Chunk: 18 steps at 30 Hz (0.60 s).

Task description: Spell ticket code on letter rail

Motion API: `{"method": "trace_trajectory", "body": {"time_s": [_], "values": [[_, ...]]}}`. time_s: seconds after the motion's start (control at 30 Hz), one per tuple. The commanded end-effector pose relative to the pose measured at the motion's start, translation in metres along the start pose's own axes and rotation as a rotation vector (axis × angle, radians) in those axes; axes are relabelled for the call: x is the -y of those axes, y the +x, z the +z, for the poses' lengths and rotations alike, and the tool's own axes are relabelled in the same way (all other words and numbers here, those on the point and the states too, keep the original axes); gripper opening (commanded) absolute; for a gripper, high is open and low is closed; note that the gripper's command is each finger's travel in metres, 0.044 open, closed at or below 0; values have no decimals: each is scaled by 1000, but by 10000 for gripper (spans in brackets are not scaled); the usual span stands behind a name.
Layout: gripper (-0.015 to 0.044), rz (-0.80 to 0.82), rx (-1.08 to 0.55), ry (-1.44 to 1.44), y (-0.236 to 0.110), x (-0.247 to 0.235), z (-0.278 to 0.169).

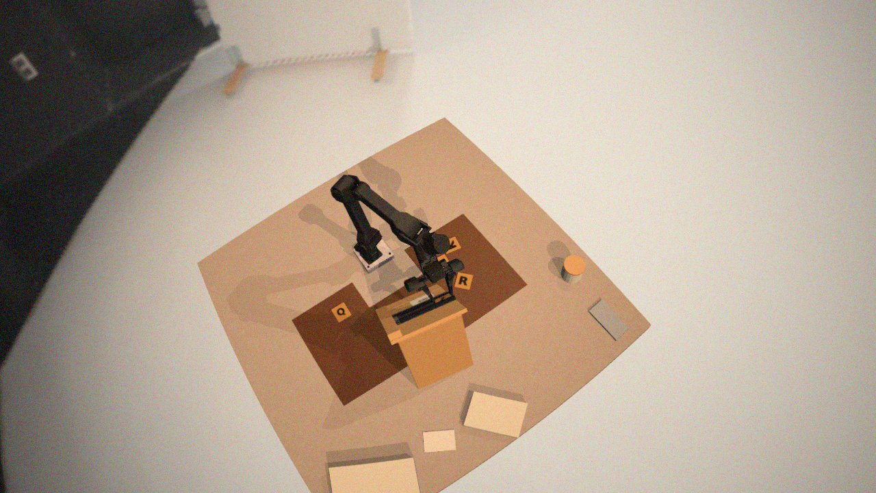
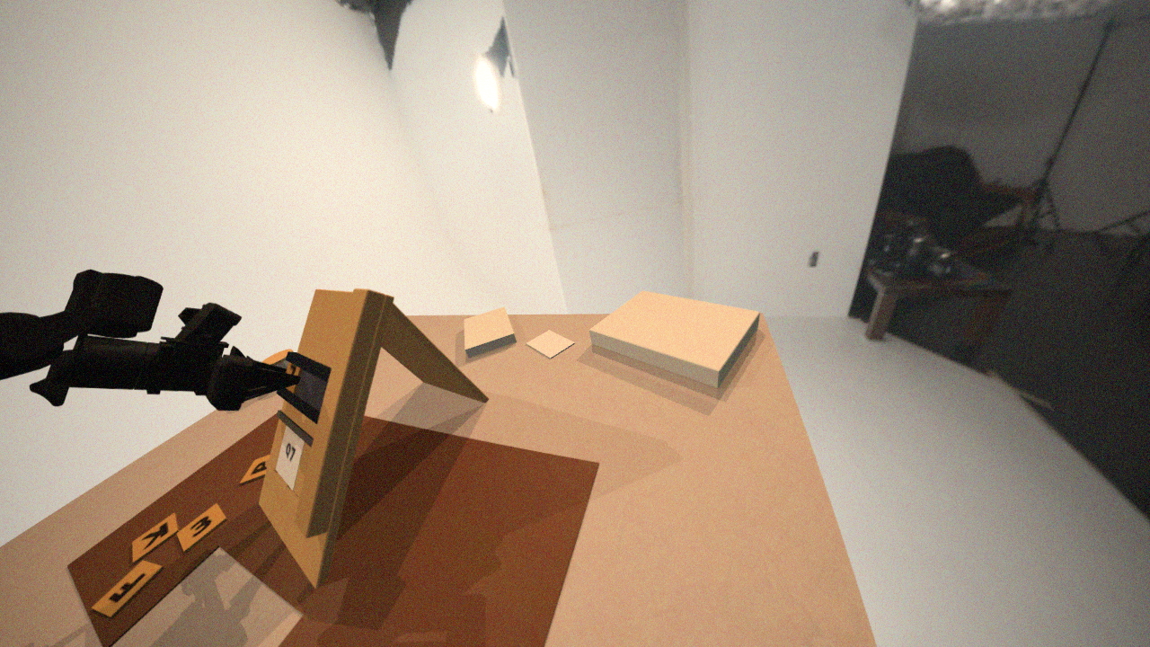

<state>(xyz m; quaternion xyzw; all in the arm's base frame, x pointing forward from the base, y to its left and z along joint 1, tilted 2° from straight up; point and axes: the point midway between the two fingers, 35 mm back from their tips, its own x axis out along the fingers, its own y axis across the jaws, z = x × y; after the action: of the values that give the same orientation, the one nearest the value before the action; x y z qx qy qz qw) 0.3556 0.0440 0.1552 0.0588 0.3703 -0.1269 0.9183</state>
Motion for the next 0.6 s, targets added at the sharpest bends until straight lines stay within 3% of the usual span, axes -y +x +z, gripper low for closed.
{"method": "trace_trajectory", "body": {"time_s": [0.0,0.57], "values": [[0,2,-1,-5,0,4,-2],[0,1,-1,-6,0,16,-3]]}}
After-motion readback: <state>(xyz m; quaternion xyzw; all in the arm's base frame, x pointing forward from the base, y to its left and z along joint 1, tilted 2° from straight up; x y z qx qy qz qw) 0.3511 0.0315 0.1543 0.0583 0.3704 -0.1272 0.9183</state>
